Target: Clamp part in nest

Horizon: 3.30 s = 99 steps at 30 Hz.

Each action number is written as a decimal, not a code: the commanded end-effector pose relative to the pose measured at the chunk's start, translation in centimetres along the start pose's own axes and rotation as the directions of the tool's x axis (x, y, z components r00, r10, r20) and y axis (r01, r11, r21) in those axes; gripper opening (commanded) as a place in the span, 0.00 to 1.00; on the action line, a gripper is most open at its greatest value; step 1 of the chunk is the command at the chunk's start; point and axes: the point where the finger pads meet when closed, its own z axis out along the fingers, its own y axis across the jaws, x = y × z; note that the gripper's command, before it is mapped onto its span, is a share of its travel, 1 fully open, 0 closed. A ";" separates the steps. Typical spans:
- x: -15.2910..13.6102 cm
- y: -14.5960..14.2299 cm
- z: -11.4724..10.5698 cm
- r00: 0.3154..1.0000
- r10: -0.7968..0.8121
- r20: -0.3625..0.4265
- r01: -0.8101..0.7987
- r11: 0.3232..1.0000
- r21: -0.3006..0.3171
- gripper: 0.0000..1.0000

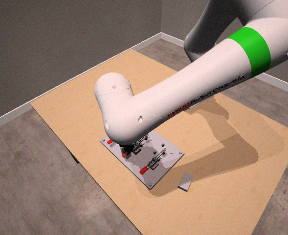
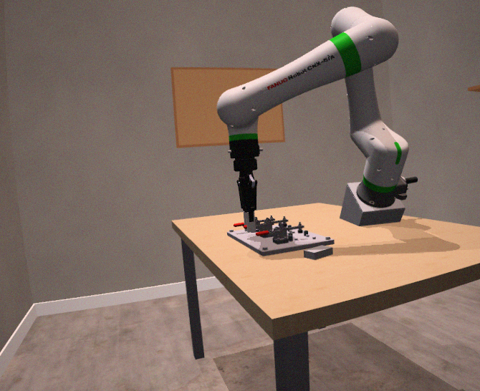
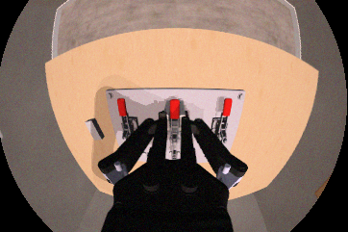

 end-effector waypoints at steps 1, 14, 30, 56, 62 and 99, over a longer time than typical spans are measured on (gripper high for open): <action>0.0 0.0 0.0 1.000 0.000 0.000 0.000 1.000 0.000 0.00; 0.0 0.0 0.0 1.000 0.000 0.000 0.000 1.000 0.000 0.00; -0.1 0.0 -0.4 1.000 0.000 0.000 0.000 1.000 0.000 0.00; -1.4 0.0 -2.1 1.000 0.000 0.000 0.000 1.000 0.000 0.00; -1.9 0.0 -2.6 1.000 0.000 0.000 0.000 1.000 0.000 0.00; -4.6 0.0 -3.3 1.000 0.000 0.000 0.000 1.000 0.000 0.00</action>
